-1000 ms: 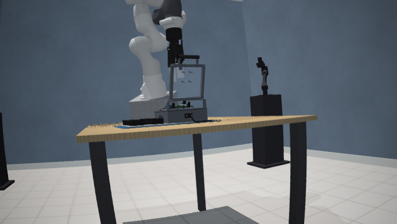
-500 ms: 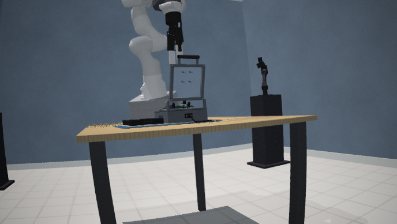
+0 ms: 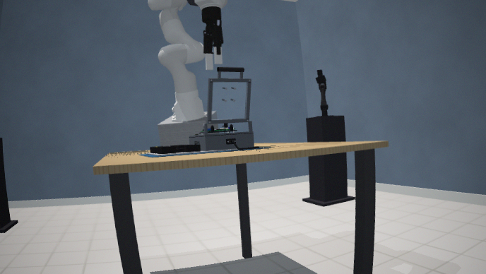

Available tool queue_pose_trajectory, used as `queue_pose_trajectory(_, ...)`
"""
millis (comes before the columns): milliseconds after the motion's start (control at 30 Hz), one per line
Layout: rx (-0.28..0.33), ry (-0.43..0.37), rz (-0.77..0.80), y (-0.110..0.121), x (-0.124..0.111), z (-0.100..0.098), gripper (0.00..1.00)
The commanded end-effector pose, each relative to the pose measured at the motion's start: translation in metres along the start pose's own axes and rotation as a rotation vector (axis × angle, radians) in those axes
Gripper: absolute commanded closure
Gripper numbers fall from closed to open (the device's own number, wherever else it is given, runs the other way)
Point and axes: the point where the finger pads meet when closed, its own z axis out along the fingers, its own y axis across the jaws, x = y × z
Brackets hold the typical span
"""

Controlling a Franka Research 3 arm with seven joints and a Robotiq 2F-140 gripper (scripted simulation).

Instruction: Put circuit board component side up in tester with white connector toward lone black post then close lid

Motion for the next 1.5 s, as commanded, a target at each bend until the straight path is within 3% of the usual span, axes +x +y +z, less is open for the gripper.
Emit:
queue_pose_trajectory(0,-0.016,0.000,-0.007,0.0048,-0.0013,-0.0012,0.42)
queue_pose_trajectory(133,-0.016,0.000,-0.007,0.0048,-0.0013,-0.0017,0.42)
queue_pose_trajectory(167,-0.016,0.000,-0.007,0.0048,-0.0013,-0.0017,0.70)
queue_pose_trajectory(1467,-0.016,0.000,-0.007,0.0018,-0.0014,-0.0017,0.70)
